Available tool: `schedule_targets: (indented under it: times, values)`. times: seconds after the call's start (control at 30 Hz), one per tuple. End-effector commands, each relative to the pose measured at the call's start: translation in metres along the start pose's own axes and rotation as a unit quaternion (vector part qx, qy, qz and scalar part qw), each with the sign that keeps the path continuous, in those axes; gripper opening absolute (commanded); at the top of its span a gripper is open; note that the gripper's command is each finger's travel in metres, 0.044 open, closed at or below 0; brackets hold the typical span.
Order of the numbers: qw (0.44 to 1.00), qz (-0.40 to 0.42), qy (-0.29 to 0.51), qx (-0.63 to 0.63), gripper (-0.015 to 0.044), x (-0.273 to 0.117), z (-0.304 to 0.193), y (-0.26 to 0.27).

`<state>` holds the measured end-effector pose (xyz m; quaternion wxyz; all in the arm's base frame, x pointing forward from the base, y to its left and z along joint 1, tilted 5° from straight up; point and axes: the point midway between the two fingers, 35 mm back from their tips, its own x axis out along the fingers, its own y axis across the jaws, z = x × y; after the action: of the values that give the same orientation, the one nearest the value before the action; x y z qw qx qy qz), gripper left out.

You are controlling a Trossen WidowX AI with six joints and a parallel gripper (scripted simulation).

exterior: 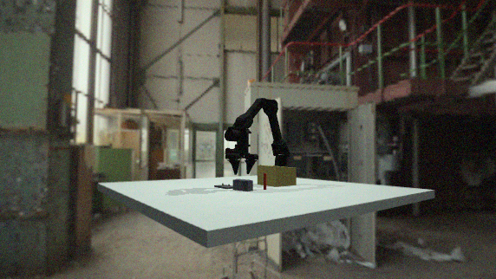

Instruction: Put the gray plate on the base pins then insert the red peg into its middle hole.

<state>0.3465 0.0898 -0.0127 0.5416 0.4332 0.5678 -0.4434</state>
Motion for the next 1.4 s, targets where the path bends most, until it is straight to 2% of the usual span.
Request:
schedule_targets:
  times: [0.0, 1.37]
  values:
    - [1.0, -0.008, 0.003, 0.003, 0.044, 0.01, -0.001, -0.004]
    - [1.0, -0.008, 0.003, 0.003, 0.044, 0.07, -0.001, -0.005]
